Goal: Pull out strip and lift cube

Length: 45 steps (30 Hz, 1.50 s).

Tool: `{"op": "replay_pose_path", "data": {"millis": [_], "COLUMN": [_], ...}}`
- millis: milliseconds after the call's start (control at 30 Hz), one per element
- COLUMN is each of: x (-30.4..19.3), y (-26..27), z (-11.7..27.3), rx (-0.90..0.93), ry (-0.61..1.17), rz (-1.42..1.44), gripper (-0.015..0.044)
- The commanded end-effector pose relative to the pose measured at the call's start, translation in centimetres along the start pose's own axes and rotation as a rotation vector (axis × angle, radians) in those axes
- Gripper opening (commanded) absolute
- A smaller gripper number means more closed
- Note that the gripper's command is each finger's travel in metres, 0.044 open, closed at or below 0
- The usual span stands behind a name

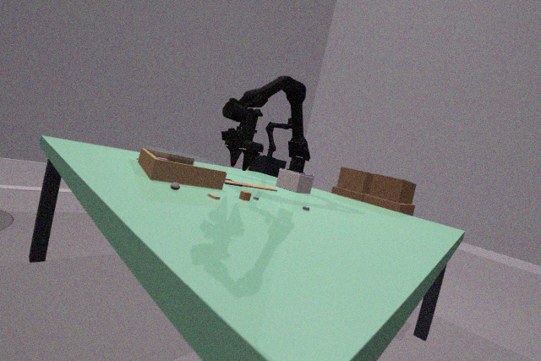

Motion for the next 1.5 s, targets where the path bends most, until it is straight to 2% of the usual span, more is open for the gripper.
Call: {"op": "replay_pose_path", "data": {"millis": [0,467,700,733,1467], "x": [1.5,5.8,5.8,5.8,5.8], "y": [-0.3,-1.3,-1.3,-1.3,-1.4], "z": [0.3,1.0,0.2,0.0,-3.6], "rx": [0.002,0.001,0.001,0.001,0.001], "ry": [-0.002,-0.006,-0.006,-0.006,-0.006], "rz": [0.004,0.004,0.004,0.004,0.004], "gripper": [0.0440,0.0440,0.0256,0.0250,0.0250]}}
Point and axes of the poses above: the point midway between the two fingers, 35 mm back from their tips, its own z axis back along the fingers, its own y axis across the jaws, x = y × z, the point moved 5 cm from there along z, back along the fingers, and after that the axes turned 14 degrees about z, right-handed, at the moved point
